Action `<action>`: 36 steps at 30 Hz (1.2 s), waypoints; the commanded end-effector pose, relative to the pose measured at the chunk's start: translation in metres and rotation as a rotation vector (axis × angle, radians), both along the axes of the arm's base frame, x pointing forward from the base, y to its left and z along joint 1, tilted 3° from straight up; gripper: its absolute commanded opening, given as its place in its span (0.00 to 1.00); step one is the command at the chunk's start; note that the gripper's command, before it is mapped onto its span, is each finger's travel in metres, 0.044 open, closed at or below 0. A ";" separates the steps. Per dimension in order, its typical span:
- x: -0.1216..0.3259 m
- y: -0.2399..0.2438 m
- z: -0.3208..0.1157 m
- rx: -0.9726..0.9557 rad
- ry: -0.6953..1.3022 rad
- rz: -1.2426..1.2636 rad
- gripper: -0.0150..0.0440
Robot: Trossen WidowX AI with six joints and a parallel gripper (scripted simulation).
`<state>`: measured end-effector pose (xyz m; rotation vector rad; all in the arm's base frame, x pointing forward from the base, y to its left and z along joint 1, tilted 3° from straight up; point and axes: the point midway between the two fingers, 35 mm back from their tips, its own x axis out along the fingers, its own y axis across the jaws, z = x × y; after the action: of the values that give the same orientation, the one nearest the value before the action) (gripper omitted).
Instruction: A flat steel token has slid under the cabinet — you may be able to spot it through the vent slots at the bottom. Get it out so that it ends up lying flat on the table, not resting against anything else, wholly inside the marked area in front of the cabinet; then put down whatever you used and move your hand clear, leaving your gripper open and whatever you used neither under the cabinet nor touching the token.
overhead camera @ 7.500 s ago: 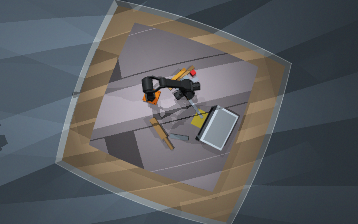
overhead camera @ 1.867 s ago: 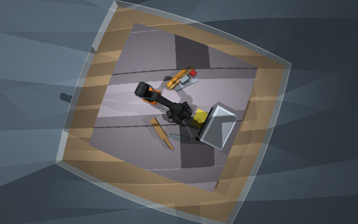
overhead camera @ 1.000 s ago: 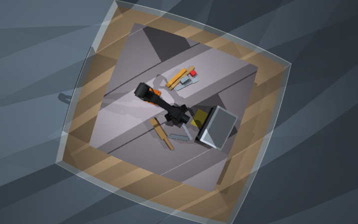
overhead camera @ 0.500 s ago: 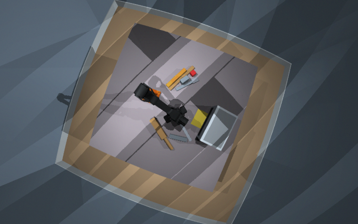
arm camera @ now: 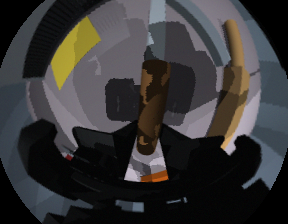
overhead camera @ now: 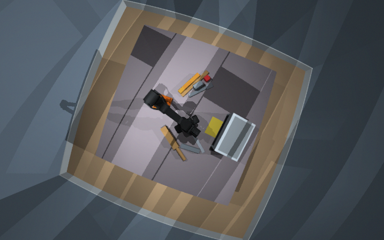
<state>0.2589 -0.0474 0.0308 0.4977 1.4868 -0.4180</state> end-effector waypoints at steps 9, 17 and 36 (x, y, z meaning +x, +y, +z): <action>-0.002 -0.014 0.000 -0.004 0.000 -0.009 0.25; -0.006 -0.021 -0.001 -0.005 0.001 -0.009 0.25; -0.014 -0.033 -0.002 -0.006 0.001 -0.009 0.25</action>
<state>0.2468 -0.0776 0.0288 0.4940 1.4872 -0.4178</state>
